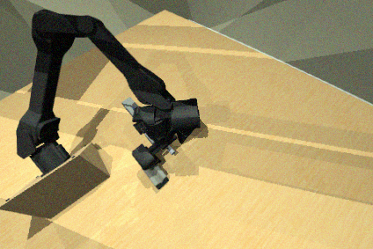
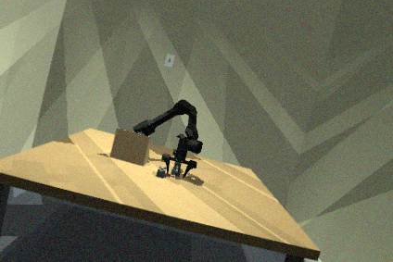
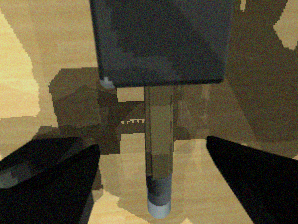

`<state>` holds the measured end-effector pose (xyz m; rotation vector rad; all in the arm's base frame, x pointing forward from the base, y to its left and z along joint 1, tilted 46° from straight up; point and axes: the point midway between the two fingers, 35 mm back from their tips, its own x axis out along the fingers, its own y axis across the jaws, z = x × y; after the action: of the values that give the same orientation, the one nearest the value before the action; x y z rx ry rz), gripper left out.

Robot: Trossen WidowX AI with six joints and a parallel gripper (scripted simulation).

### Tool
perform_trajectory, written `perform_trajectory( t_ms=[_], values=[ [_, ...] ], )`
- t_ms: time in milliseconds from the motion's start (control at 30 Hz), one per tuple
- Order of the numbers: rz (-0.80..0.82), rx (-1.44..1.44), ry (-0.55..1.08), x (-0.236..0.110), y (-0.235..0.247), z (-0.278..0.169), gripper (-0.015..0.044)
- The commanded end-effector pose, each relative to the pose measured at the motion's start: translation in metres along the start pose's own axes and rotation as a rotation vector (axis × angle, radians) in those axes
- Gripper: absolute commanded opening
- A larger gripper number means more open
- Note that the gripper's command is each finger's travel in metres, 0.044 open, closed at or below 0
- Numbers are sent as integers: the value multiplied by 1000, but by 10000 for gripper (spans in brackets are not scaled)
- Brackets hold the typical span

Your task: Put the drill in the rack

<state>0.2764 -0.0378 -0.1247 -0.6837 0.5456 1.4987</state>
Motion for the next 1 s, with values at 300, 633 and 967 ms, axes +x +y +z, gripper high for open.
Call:
perform_trajectory(
  t_ms=[300, 633, 967],
  values=[
    [-1, -1, 1, 0, 0, 0, 99],
    [-1, -1, 1, 0, 0, 0, 0],
    [-1, 6, -6, -3, 2, 0, 0]
  ],
)
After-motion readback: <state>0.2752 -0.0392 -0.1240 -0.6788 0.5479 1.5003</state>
